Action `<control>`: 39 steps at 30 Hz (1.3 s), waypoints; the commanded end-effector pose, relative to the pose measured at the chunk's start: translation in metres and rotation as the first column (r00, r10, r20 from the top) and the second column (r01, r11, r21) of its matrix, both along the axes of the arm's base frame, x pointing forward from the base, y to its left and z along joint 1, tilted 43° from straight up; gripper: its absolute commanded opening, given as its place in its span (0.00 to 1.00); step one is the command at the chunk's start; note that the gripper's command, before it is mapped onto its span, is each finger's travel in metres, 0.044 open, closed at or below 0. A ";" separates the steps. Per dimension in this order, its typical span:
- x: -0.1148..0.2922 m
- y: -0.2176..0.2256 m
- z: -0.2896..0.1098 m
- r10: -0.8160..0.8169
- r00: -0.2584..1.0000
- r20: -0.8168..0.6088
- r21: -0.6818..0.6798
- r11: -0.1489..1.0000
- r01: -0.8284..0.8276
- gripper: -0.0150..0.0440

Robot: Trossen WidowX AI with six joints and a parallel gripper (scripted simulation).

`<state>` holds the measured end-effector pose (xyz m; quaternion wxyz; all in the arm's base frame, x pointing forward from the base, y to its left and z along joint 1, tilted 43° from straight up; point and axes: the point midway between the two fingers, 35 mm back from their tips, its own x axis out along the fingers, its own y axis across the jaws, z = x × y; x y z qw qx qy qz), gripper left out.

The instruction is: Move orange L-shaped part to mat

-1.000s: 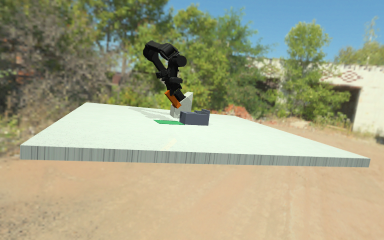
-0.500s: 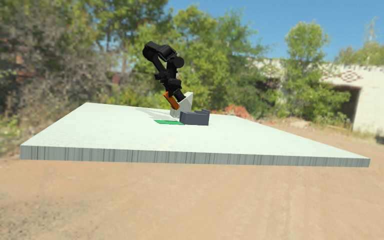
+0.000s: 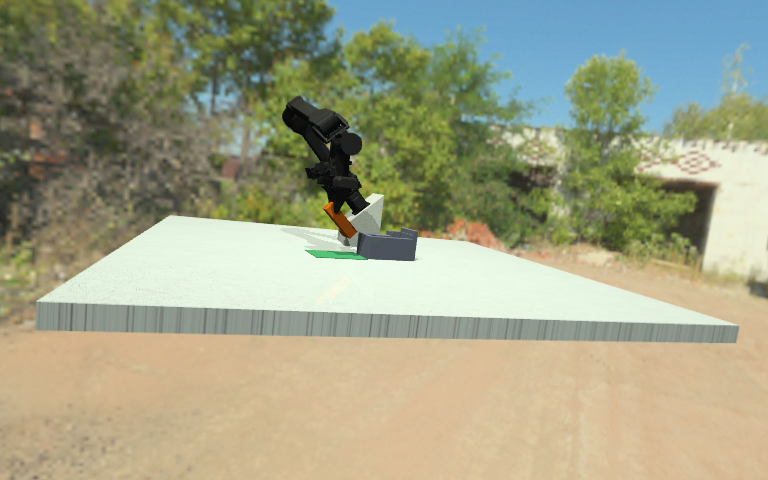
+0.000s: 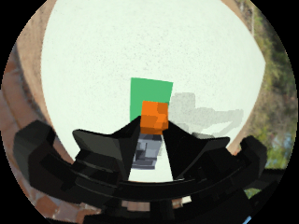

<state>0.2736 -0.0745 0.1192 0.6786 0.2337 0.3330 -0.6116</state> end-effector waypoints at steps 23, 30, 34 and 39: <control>0.000 -0.029 -0.030 0.002 1.000 -0.002 -0.008 1.000 -0.002 0.25; 0.000 -0.033 -0.034 0.002 1.000 -0.002 -0.009 1.000 -0.002 0.25; 0.000 -0.033 -0.034 0.002 1.000 -0.002 -0.009 1.000 -0.002 0.25; 0.000 -0.033 -0.034 0.002 1.000 -0.002 -0.009 1.000 -0.002 0.25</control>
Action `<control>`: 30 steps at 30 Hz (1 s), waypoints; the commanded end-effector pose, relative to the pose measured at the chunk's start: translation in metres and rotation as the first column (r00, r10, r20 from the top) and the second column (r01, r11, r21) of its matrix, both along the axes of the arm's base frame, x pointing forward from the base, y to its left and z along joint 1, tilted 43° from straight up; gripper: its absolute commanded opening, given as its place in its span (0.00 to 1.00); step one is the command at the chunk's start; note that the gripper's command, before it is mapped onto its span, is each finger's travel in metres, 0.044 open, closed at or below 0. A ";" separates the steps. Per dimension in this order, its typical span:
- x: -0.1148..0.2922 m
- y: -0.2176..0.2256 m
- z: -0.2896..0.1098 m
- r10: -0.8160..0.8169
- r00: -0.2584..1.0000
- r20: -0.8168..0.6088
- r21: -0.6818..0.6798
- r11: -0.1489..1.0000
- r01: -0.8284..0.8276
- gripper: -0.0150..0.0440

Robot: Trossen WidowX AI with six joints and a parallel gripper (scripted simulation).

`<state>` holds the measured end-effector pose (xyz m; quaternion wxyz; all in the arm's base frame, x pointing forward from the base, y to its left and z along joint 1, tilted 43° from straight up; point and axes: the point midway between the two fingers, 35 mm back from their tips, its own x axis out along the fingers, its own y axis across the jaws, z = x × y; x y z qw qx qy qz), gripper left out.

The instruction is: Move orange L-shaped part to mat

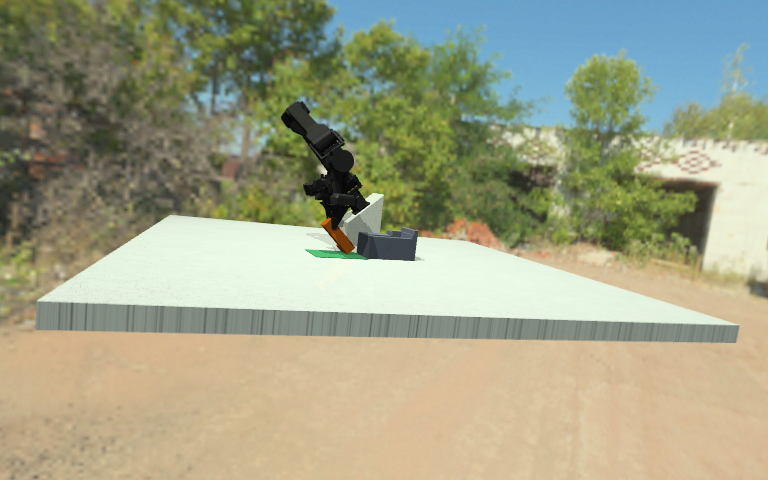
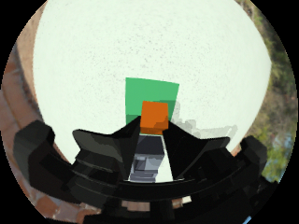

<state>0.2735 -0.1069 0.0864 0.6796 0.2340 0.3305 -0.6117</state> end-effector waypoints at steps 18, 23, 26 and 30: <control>0.000 0.000 -0.001 0.000 1.000 -0.002 0.000 1.000 0.000 0.57; 0.001 0.009 0.008 0.000 1.000 -0.003 0.003 1.000 0.000 0.79; 0.002 0.032 0.031 0.001 1.000 -0.005 0.005 1.000 -0.001 0.92; -0.002 0.059 0.062 0.002 1.000 -0.008 -0.001 1.000 -0.002 0.93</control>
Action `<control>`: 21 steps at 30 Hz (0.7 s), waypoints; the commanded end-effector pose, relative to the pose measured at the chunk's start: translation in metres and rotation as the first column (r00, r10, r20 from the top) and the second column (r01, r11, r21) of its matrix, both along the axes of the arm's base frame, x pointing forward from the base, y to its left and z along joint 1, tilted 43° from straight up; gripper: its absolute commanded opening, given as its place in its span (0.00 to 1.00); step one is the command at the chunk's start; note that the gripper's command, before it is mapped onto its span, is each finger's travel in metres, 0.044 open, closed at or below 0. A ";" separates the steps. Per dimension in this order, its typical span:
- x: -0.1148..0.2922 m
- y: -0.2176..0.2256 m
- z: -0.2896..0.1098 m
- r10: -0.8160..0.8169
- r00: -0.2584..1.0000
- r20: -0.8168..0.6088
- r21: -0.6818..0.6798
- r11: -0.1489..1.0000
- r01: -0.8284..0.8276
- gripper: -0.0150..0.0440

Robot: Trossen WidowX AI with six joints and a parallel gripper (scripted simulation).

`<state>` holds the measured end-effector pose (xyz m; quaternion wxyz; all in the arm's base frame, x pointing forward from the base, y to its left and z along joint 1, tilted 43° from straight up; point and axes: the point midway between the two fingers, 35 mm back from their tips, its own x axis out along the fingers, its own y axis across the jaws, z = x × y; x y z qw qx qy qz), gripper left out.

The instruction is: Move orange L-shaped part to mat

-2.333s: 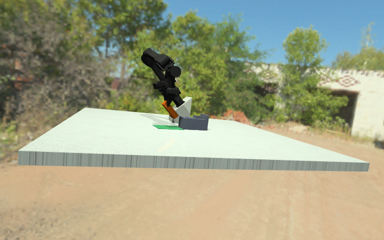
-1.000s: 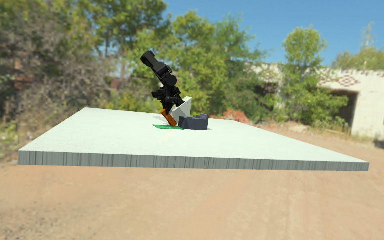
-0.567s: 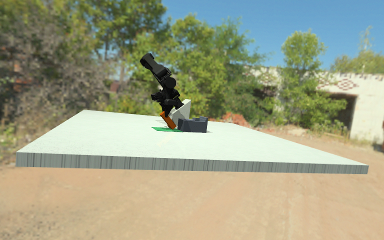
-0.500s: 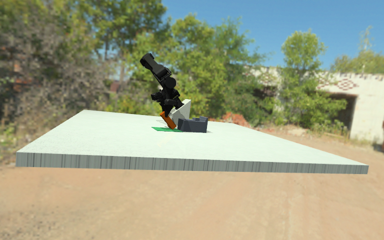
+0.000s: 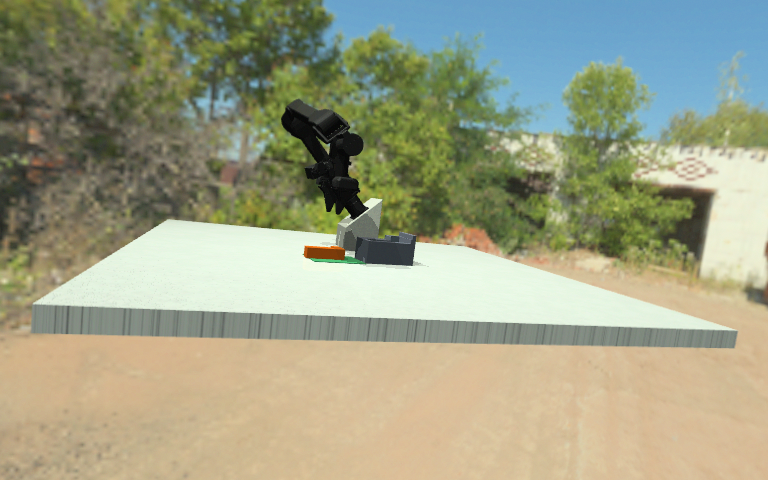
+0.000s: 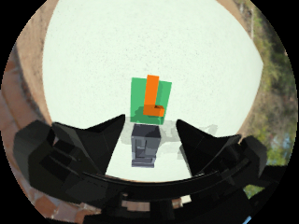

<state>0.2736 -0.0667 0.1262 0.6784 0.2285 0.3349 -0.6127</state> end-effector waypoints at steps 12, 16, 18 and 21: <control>0.000 0.017 0.018 0.012 1.000 0.009 -0.003 1.000 -0.012 0.93; 0.000 0.017 0.018 0.012 1.000 0.009 -0.003 1.000 -0.012 0.93; 0.000 0.017 0.018 0.012 1.000 0.009 -0.003 1.000 -0.012 0.93; 0.000 0.017 0.018 0.012 1.000 0.009 -0.003 1.000 -0.012 0.93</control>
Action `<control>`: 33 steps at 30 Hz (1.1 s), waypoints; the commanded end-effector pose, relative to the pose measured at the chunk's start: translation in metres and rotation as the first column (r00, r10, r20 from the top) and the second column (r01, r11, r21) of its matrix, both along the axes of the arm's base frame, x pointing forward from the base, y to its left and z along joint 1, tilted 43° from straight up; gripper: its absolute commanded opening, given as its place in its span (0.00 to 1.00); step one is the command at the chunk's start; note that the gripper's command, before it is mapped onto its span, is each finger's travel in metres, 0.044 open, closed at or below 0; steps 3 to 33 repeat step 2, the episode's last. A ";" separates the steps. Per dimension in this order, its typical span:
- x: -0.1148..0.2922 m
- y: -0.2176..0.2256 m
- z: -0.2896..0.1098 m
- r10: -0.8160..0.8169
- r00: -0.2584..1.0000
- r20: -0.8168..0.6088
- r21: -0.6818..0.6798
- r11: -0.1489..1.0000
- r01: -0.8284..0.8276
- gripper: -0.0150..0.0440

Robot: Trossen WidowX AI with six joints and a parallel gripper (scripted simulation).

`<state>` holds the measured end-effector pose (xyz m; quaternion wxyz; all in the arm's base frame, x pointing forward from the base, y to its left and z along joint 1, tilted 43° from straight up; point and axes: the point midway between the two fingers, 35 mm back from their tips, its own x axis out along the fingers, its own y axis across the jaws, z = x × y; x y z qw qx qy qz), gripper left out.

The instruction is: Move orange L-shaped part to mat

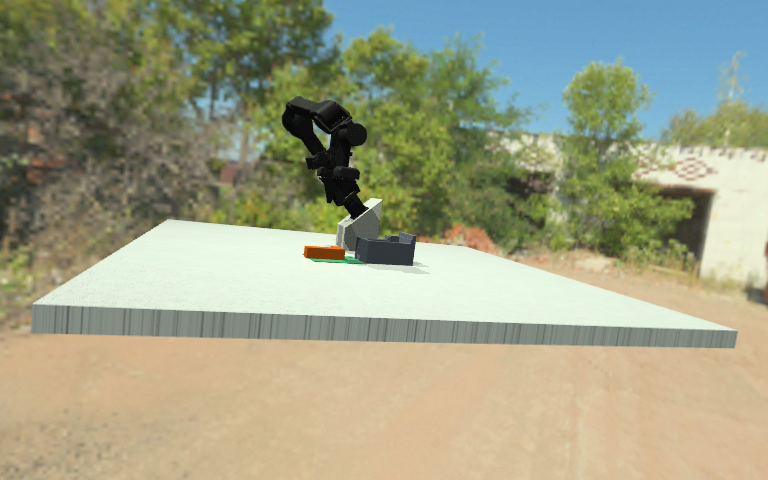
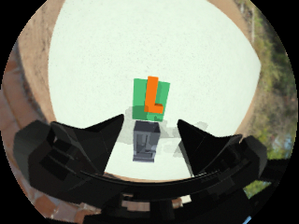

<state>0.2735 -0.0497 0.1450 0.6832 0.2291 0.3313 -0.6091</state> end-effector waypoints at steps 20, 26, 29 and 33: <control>0.000 0.000 0.000 0.003 1.000 -0.002 0.000 1.000 -0.003 0.93; 0.000 0.000 0.000 0.003 1.000 -0.002 0.000 1.000 -0.003 0.93; 0.000 0.000 0.000 0.003 1.000 -0.002 0.000 1.000 -0.003 0.93; 0.000 0.000 0.000 0.003 1.000 -0.002 0.000 1.000 -0.003 0.93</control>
